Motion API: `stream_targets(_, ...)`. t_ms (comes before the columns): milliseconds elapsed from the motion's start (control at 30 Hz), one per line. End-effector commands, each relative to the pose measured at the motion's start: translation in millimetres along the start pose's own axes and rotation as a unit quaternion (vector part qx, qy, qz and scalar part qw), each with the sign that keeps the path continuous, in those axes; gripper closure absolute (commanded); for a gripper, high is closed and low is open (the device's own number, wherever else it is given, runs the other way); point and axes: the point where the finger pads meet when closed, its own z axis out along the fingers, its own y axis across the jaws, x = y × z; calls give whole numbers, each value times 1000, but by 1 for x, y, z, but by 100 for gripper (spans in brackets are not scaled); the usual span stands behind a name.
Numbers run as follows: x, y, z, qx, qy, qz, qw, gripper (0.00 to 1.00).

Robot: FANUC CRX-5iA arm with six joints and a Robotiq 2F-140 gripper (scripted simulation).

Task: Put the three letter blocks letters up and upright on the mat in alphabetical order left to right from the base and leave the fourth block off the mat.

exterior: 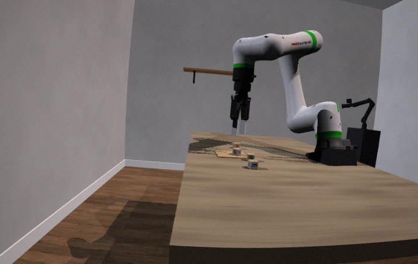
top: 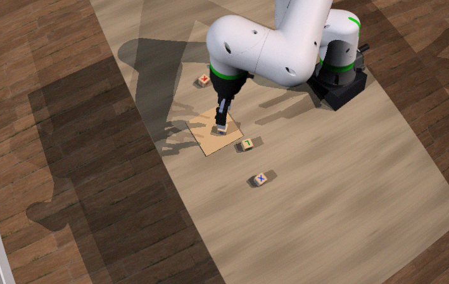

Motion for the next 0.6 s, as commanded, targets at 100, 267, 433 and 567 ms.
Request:
stream_targets(100, 0, 0, 0, 0, 0, 0, 1000, 60)
stream_targets(267, 0, 0, 1, 0, 0, 0, 1000, 60)
stream_targets(433, 0, 0, 4, 0, 0, 0, 1000, 60)
stream_targets(567, 0, 0, 5, 0, 0, 0, 1000, 60)
